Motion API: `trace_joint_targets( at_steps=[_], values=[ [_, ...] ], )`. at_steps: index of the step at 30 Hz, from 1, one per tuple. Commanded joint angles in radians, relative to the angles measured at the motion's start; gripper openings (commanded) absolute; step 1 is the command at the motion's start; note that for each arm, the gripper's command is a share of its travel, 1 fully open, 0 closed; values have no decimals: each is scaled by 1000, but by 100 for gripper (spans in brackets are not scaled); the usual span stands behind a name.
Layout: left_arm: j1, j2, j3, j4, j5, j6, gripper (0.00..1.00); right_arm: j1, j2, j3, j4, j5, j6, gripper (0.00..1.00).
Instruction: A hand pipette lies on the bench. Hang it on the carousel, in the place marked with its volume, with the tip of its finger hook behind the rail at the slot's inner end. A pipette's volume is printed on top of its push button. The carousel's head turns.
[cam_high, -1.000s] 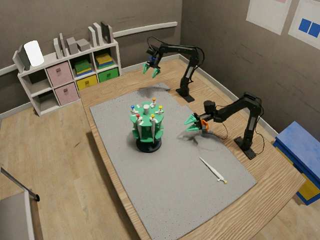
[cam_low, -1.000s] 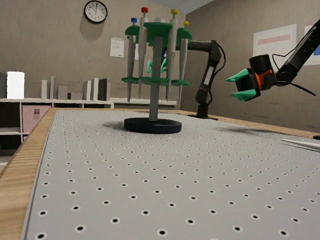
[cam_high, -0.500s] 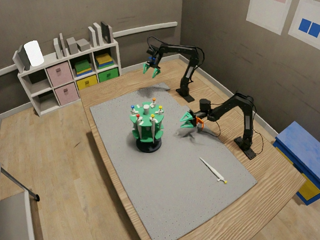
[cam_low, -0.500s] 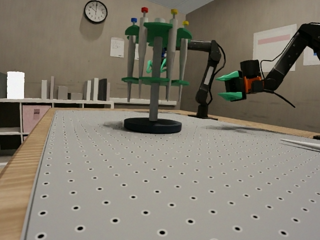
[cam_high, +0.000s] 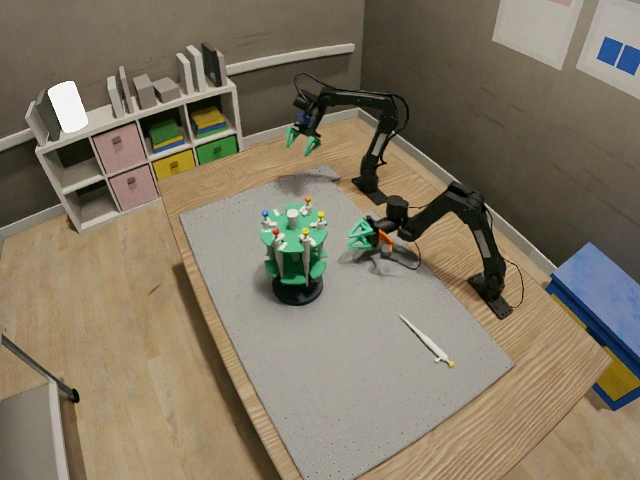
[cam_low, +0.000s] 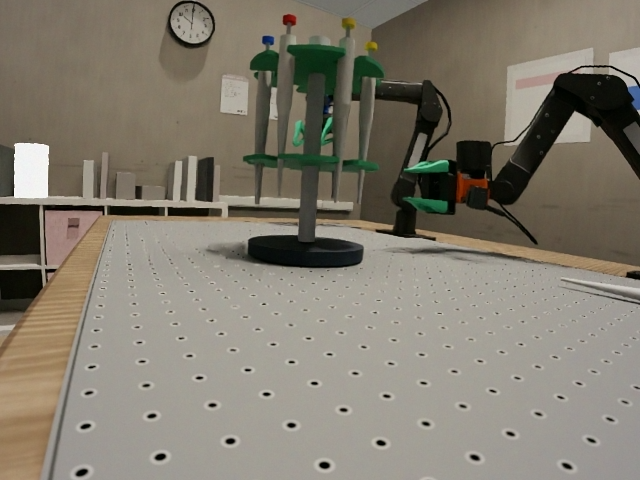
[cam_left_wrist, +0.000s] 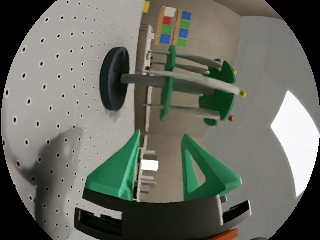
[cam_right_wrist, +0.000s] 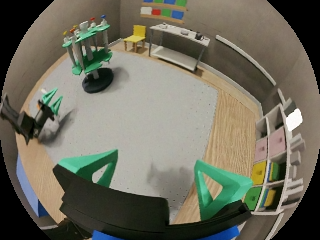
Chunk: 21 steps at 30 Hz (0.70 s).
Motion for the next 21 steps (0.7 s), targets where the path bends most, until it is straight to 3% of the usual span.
trace_joint_targets(
  at_steps=[1, 12, 17, 21],
  values=[
    [0, -16, 21, 24, -10, 16, 49, -11, 10, 10, 9, -23, -11, 100],
    [42, -15, 77, 1, 30, 28, 49, -11, 10, 10, 9, -23, -11, 100],
    [68, 40, 113, -18, 57, 27, 49, -11, 10, 10, 9, -23, -11, 100],
    [57, 5, 117, -19, 58, 27, 49, -11, 10, 10, 9, -23, -11, 100]
  ],
)
